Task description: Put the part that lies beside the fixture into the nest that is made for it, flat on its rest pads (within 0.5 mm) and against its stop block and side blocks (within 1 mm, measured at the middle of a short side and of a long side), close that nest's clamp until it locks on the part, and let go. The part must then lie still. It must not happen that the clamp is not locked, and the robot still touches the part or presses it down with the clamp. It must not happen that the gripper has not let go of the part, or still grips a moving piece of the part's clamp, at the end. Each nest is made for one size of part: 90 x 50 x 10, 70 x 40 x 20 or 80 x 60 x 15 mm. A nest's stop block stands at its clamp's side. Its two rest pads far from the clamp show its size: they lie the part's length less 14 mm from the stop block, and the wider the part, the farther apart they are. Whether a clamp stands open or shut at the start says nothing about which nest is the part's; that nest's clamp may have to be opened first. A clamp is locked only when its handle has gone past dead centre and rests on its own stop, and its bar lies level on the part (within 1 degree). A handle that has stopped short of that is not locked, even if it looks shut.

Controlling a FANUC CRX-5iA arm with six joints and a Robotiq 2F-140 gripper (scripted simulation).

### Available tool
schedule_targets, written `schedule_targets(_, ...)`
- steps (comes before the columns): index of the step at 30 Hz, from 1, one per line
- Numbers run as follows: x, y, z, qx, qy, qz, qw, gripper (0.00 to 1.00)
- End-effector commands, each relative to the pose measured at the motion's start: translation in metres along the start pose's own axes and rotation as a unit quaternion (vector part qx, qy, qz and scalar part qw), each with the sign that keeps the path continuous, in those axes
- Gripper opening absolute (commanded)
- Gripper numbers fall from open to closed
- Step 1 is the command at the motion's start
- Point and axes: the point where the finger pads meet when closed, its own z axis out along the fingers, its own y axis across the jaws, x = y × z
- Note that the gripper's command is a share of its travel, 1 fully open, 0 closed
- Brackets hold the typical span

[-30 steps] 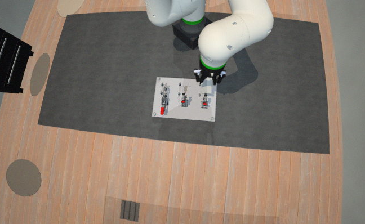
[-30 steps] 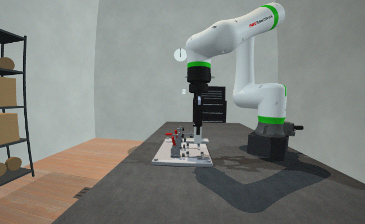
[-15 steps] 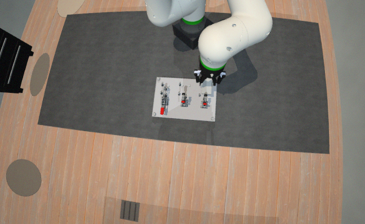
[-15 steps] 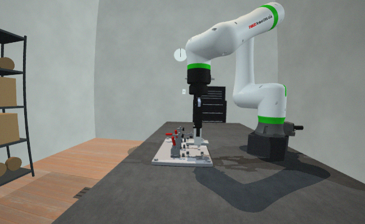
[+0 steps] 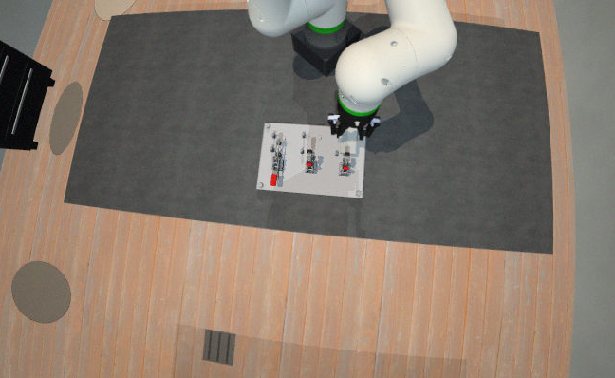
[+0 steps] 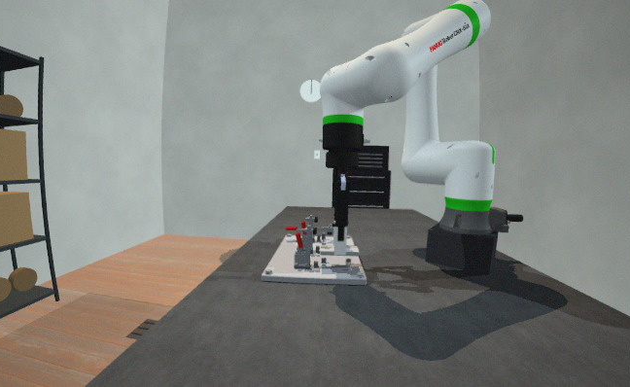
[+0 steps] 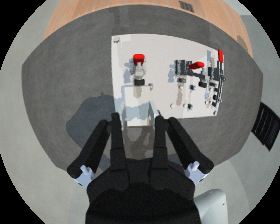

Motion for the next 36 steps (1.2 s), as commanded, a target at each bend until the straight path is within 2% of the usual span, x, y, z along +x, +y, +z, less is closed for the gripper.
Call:
schedule_targets(1,0.001,0.0,0.007,0.0,0.0,0.0,1.0,0.0)
schedule_targets(19,0.001,0.0,0.026,0.0,0.0,0.0,1.0,0.0)
schedule_targets(36,0.001,0.0,0.028,0.0,0.0,0.0,1.0,0.0)
